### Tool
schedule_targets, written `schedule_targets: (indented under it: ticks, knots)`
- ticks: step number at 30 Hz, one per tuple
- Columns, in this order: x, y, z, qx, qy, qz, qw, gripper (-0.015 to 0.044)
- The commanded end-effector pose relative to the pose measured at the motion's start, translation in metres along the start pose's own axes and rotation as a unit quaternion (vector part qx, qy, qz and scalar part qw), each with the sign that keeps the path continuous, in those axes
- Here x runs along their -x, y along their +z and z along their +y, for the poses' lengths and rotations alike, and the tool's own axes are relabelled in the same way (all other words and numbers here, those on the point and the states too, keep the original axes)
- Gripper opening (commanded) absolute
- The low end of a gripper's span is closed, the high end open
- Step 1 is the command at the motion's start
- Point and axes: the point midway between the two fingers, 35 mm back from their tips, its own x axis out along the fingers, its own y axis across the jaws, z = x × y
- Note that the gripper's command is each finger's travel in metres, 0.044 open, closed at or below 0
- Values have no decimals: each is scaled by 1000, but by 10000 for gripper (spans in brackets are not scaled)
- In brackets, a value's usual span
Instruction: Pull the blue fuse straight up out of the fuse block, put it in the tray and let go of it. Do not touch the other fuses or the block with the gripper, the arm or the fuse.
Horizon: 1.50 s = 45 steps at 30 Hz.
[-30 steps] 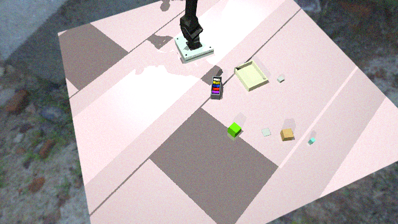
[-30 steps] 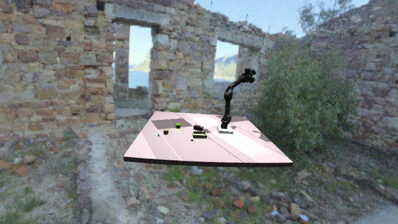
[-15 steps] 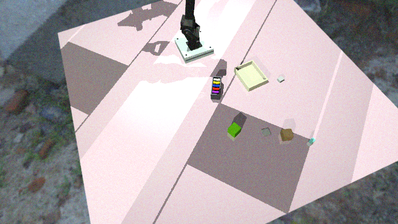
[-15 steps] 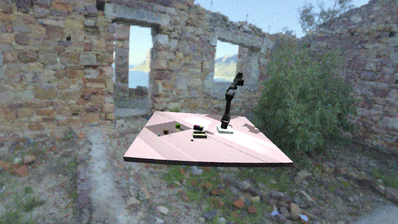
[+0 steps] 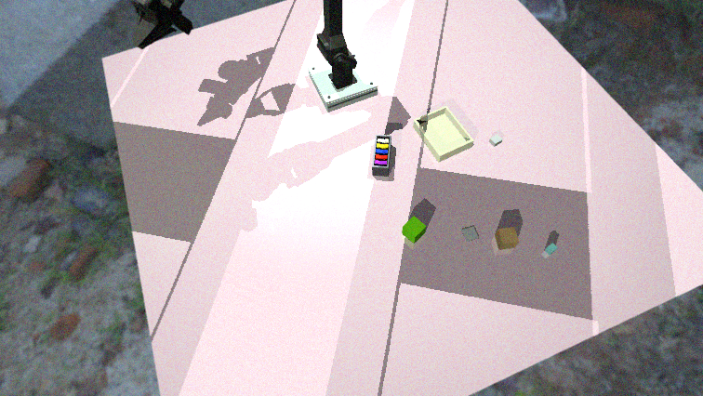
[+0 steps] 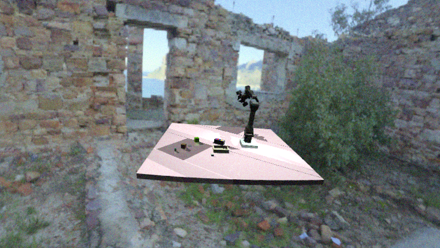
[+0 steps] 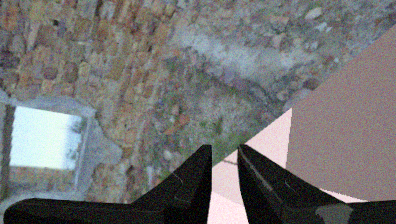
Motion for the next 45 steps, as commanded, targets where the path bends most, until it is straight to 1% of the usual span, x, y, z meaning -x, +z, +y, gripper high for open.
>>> schedule_targets:
  ticks: [1, 5, 8, 12, 16, 18, 20, 25, 30, 31, 32, 33, 45]
  knots:
    - [-27, -64, 0, 129, -17, 79, 988, 60]
    - [-44, -135, -3, 270, -19, 162, 949, 60]
    - [-49, -189, -8, 375, -11, 222, 900, 60]
    - [-43, -259, -22, 508, 13, 296, 809, 60]
    - [-27, -324, -43, 628, 49, 359, 689, 60]
    - [-16, -354, -55, 680, 70, 386, 619, 60]
    - [-2, -385, -70, 733, 97, 412, 532, 60]
    - [42, -450, -114, 827, 171, 455, 284, 60]
    - [92, -490, -166, 853, 245, 461, 9, 60]
    - [100, -494, -175, 850, 256, 458, -36, 60]
    - [104, -496, -180, 848, 263, 457, -64, 60]
    - [106, -497, -182, 847, 265, 456, -73, 60]
    - [104, -494, -185, 847, 265, 456, -73, 60]
